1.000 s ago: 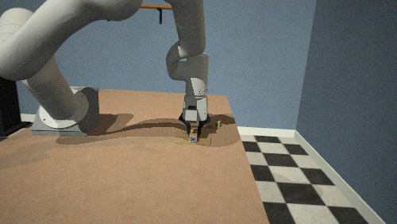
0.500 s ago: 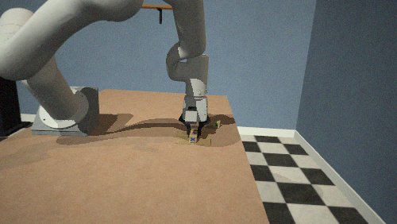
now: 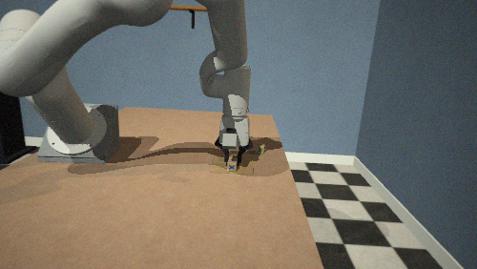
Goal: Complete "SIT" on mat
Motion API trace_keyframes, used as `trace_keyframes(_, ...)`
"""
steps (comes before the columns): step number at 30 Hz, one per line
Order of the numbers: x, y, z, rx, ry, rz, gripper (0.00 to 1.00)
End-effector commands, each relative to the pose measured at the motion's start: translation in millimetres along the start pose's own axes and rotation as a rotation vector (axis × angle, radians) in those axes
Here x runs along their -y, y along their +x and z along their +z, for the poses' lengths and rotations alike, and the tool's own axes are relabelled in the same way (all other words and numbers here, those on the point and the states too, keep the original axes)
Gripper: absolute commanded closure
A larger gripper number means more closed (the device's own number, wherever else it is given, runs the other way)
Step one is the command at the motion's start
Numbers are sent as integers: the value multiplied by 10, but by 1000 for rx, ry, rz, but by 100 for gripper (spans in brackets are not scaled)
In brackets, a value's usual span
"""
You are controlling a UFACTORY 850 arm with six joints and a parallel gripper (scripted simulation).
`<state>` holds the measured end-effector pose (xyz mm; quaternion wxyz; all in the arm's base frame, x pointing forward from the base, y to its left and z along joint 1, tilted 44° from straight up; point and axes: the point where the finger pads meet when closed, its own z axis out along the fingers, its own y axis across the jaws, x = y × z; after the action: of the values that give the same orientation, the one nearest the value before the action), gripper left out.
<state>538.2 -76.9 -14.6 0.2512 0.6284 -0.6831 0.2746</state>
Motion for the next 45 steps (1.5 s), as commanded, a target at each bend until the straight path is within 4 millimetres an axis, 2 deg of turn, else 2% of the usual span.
trace_keyframes(1,7,-1,-7,0,1,0,73)
trace_keyframes(23,7,-1,-7,0,1,0,73)
trace_keyframes(24,7,-1,-7,0,1,0,69)
trace_keyframes(26,7,-1,-7,0,1,0,69)
trace_keyframes(27,7,-1,-7,0,1,0,65)
trace_keyframes(29,7,-1,-7,0,1,0,65)
trace_keyframes(30,7,-1,-7,0,1,0,61)
trace_keyframes(34,7,-1,-7,0,1,0,61)
trace_keyframes(35,7,-1,-7,0,1,0,57)
trace_keyframes(37,7,-1,-7,0,1,0,57)
trace_keyframes(38,7,-1,-7,0,1,0,53)
trace_keyframes(45,7,-1,-7,0,1,0,53)
